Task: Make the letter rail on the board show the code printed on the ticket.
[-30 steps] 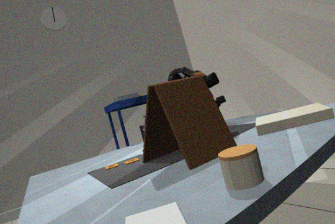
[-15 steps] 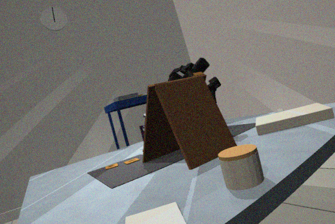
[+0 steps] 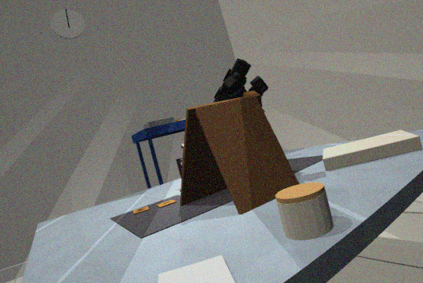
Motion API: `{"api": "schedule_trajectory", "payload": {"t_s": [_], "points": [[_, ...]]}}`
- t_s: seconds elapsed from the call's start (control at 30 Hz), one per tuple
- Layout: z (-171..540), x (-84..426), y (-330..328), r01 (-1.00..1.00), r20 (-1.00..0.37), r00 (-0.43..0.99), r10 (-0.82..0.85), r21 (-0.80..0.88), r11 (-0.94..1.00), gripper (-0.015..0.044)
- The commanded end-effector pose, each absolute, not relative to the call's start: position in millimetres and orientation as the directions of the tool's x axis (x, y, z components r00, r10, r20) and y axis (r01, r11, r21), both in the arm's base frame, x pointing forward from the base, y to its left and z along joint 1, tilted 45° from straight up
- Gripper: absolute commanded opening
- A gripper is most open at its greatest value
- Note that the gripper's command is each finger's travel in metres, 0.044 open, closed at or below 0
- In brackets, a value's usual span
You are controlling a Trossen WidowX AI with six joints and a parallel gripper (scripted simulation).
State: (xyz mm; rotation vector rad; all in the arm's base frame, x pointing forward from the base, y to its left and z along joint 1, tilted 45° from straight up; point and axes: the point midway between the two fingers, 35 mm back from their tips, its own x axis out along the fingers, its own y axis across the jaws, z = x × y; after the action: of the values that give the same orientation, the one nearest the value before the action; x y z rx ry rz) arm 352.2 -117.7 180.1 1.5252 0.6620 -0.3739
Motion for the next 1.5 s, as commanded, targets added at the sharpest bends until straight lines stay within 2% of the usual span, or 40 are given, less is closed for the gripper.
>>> {"api": "schedule_trajectory", "payload": {"t_s": [0.0,0.53,0.93,1.47], "points": [[176,354,-139,0.606,-0.608,0.781,0.142,0.793,0.062,0.0000],[136,349,-236,0.615,-0.634,0.772,0.051,0.764,0.196,0.0000],[89,339,-271,0.603,-0.654,0.749,0.101,0.737,0.306,0.0000],[20,317,-310,0.482,-0.626,0.754,0.196,0.731,0.483,0.0000]]}}
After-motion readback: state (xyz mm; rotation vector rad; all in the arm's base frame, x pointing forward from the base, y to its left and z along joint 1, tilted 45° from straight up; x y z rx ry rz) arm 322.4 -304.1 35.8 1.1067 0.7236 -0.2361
